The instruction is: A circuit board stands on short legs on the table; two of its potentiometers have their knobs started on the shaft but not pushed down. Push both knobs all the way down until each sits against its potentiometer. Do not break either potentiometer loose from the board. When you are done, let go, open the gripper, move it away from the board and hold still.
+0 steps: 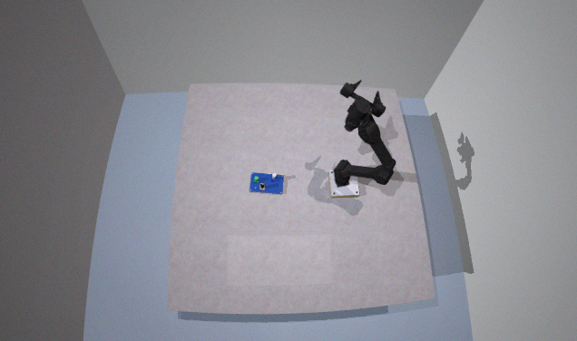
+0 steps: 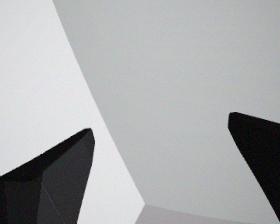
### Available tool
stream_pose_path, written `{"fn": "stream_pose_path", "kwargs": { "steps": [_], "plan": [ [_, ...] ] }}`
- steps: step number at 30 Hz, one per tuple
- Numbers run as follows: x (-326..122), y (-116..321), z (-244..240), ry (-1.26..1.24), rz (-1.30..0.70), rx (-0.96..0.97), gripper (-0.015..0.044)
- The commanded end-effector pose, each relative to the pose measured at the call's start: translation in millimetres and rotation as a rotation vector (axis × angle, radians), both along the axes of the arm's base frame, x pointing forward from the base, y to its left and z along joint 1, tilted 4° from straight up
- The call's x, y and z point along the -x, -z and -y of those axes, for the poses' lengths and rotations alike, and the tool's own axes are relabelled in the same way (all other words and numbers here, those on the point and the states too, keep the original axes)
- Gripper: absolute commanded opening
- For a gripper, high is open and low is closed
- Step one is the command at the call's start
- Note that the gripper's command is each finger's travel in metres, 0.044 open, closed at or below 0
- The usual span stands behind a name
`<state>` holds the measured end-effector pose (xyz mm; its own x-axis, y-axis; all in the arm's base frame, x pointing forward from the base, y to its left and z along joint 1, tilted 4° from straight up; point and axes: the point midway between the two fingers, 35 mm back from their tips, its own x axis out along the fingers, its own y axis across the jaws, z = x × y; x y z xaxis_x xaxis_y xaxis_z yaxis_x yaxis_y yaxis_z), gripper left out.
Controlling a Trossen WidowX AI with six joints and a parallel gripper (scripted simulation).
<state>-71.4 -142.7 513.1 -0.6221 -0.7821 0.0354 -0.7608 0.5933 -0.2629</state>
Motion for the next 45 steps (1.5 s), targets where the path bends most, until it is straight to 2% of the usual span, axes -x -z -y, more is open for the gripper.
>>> {"fn": "stream_pose_path", "kwargs": {
  "steps": [1,5,15,30,45],
  "plan": [
    [-1,0,1,-0.003,0.001,0.001,0.0374],
    [-17,2,15,-0.071,0.020,0.013,0.0269],
    [-93,22,63,-0.346,0.136,0.016,0.0006],
    [-203,78,96,-0.651,0.394,-0.127,0.0000],
    [-300,158,86,-0.778,0.697,-0.419,0.0000]
  ]
}}
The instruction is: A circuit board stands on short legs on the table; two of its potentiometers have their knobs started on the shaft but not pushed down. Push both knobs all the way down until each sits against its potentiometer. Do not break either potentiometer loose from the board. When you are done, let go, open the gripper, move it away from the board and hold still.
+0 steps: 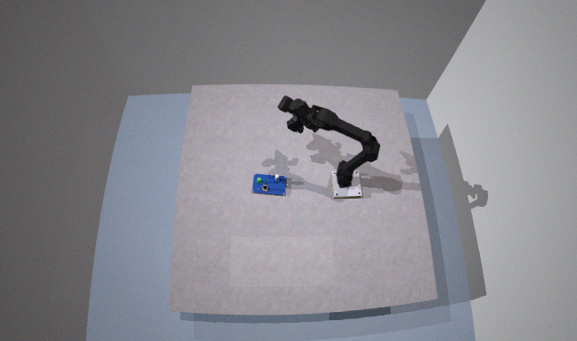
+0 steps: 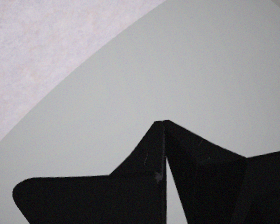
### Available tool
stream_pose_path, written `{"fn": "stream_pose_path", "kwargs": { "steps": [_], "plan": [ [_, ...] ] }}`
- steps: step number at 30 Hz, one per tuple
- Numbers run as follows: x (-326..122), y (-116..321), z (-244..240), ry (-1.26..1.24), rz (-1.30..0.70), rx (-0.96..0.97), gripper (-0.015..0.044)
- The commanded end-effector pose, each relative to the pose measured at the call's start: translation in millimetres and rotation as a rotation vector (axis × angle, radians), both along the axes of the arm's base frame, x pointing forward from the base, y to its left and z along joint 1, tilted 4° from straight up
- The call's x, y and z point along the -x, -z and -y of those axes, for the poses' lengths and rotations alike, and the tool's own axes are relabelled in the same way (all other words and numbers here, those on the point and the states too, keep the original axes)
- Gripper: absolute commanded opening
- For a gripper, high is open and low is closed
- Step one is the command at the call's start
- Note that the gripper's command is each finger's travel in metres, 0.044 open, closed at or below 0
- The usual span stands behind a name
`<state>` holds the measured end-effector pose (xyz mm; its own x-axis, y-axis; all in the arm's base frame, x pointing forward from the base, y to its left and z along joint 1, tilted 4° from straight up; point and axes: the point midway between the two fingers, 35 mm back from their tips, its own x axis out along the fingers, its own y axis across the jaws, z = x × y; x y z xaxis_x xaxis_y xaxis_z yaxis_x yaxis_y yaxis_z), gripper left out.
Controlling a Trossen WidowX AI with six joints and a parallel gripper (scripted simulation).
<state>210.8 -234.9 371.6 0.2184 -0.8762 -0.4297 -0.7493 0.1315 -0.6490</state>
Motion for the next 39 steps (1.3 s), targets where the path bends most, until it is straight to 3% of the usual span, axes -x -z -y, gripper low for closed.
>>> {"fn": "stream_pose_path", "kwargs": {
  "steps": [1,20,39],
  "plan": [
    [-23,22,-8,-0.032,0.050,-0.104,0.0000],
    [-98,131,-76,0.018,0.165,-0.662,0.0000],
    [-115,220,-169,0.396,0.098,-1.128,0.0000]
  ]
}}
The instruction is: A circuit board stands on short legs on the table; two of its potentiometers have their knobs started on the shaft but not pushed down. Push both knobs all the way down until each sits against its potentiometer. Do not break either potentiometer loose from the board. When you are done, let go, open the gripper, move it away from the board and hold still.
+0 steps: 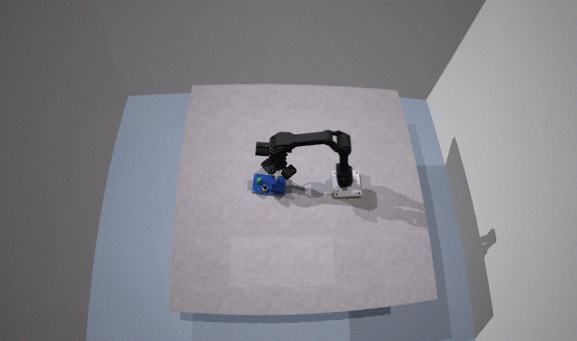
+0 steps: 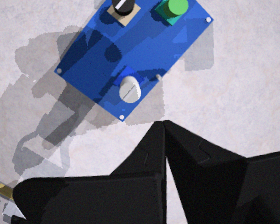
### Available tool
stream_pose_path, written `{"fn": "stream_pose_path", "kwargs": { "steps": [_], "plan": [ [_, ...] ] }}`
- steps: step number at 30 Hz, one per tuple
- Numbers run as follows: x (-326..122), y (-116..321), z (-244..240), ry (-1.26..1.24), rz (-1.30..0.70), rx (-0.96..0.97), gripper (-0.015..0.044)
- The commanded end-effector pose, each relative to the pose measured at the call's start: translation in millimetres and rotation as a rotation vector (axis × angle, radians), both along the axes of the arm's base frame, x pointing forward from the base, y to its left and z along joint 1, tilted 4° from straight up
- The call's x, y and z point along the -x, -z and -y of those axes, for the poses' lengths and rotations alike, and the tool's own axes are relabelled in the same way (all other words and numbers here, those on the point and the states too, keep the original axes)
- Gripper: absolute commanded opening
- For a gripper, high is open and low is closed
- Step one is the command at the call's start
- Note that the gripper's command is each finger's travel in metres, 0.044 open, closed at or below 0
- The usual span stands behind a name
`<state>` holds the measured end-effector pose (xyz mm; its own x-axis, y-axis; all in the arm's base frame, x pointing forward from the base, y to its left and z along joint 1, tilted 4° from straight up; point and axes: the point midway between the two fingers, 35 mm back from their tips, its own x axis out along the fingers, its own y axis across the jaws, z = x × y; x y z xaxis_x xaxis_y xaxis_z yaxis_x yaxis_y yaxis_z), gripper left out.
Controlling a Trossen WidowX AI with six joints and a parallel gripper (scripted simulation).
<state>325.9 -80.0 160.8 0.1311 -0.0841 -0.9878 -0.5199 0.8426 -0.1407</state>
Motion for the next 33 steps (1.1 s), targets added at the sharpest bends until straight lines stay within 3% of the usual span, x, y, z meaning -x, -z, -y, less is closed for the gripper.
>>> {"fn": "stream_pose_path", "kwargs": {
  "steps": [1,33],
  "plan": [
    [0,10,-15,0.051,-0.038,-0.063,0.0000],
    [-3,50,-14,0.051,-0.038,-0.063,0.0000]
  ]
}}
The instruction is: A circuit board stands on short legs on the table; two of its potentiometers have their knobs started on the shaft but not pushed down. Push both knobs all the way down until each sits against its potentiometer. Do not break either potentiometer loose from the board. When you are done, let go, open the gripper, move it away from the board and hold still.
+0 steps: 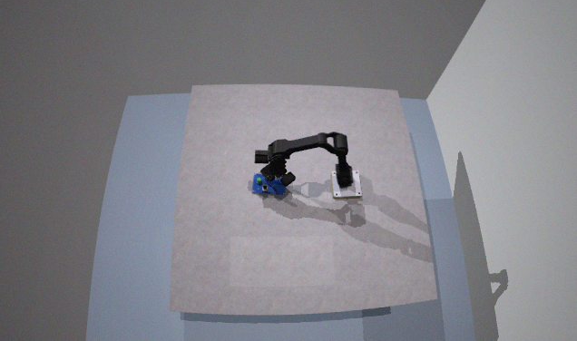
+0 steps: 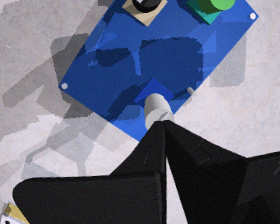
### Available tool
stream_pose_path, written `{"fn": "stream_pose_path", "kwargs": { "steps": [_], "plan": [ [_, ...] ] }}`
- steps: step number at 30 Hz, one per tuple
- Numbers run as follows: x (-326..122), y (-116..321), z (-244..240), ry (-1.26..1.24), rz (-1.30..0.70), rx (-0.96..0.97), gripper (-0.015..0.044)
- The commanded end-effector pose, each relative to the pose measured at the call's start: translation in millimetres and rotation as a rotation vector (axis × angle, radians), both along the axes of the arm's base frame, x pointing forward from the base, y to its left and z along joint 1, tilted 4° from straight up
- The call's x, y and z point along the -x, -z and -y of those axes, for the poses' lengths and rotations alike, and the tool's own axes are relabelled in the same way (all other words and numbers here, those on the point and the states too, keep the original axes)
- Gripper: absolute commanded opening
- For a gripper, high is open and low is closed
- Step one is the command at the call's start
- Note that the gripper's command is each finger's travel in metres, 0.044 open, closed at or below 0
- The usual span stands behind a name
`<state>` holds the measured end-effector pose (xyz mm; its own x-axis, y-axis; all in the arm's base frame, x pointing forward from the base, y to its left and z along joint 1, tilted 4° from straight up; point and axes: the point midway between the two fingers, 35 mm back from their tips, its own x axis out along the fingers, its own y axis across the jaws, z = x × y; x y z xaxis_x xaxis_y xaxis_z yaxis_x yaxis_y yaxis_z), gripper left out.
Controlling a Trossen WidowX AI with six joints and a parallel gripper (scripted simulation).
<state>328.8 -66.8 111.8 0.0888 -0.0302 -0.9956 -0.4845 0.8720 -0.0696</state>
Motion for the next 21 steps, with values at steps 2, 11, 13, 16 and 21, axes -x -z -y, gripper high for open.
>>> {"fn": "stream_pose_path", "kwargs": {
  "steps": [2,11,13,16,21],
  "plan": [
    [-0.2,0.2,-0.6,0.005,0.002,-0.004,0.0000],
    [-0.4,2.4,-0.5,0.005,0.002,-0.004,0.0000],
    [-0.5,2.9,-0.5,0.005,0.002,-0.004,0.0000],
    [-0.5,3.7,-0.5,0.005,0.002,-0.004,0.0000],
    [-0.6,5.0,-0.5,0.005,0.002,-0.004,0.0000]
  ]
}}
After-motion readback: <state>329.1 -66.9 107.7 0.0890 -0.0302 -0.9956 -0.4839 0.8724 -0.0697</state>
